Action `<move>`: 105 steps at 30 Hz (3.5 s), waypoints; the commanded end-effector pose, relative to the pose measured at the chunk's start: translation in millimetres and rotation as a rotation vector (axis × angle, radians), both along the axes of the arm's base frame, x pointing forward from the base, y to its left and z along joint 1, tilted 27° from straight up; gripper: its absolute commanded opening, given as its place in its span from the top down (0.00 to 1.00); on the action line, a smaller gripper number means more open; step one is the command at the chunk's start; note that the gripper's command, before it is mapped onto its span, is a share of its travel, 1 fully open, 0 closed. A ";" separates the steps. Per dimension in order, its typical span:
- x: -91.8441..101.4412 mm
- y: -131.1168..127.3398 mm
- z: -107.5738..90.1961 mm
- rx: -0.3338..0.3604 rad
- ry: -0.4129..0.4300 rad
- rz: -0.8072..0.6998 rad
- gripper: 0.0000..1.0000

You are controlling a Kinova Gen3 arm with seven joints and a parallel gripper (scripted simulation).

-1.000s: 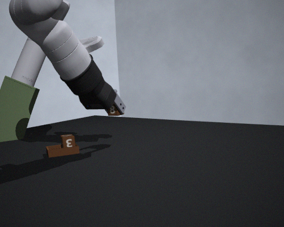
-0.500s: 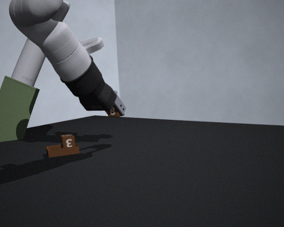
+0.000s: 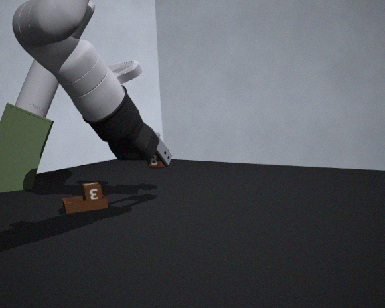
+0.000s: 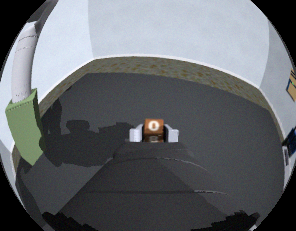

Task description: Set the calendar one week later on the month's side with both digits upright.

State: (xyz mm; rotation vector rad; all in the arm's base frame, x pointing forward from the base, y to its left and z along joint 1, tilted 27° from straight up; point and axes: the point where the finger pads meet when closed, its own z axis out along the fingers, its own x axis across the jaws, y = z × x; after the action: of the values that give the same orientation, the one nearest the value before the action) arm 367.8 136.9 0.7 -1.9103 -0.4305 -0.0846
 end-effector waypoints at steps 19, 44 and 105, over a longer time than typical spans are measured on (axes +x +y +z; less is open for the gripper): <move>3.0 12.9 -27.5 0.001 0.003 0.001 0.43; 4.7 18.6 -39.5 0.001 0.003 0.001 0.43; 5.4 20.8 -44.0 0.001 0.003 0.001 0.43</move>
State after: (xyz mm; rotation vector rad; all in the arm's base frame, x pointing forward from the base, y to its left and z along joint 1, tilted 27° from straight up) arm 372.8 158.0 -43.8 -1.9087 -0.4290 -0.0801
